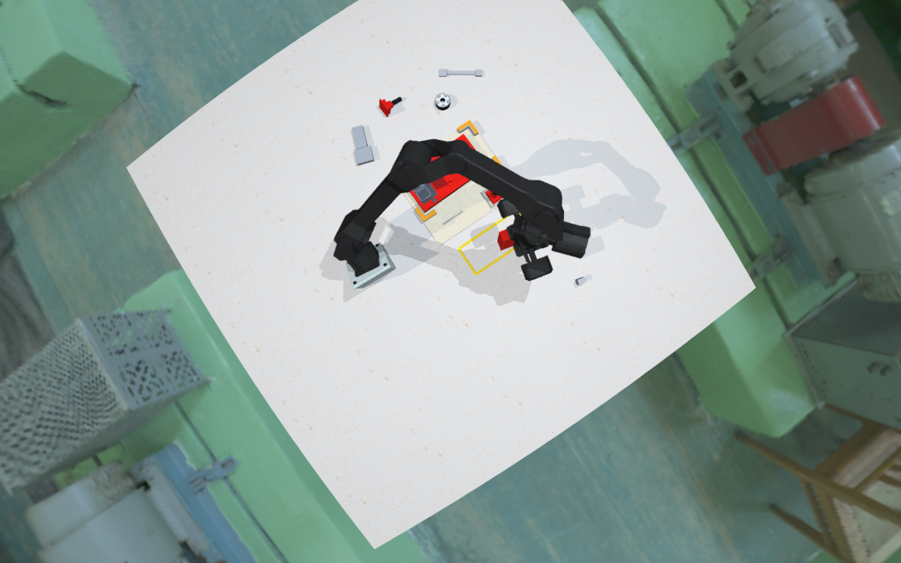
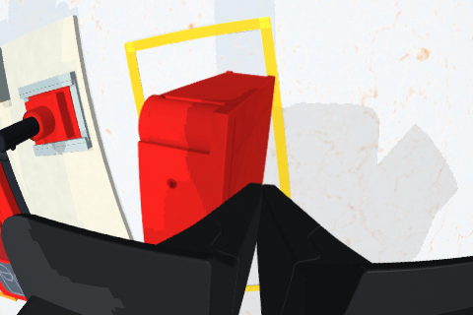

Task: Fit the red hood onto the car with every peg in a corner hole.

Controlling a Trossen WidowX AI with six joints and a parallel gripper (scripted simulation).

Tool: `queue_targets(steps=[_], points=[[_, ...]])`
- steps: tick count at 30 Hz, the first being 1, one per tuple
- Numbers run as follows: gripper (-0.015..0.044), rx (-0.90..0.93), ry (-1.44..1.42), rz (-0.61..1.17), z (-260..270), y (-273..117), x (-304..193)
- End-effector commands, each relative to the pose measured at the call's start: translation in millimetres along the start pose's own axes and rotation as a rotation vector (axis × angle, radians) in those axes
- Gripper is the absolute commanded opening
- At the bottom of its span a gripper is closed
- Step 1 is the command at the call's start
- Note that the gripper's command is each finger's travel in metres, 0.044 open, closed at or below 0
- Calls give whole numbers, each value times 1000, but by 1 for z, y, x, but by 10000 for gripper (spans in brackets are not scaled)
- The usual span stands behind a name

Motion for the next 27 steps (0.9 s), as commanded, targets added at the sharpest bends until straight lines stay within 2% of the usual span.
queue_targets(steps=[1,27], points=[[0,0,2,-6,3,-1,1],[0,2,2,-6,24,-2,5]])
Point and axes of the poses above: the point midway between the two fingers, 35 mm back from their tips, its own y axis out along the fingers, its own z axis across the jaws, x = y × z, the point moved 8 cm from there along -y, back along the fingers, and after that the axes turned 14 degrees about -y, right-handed, at the moved point
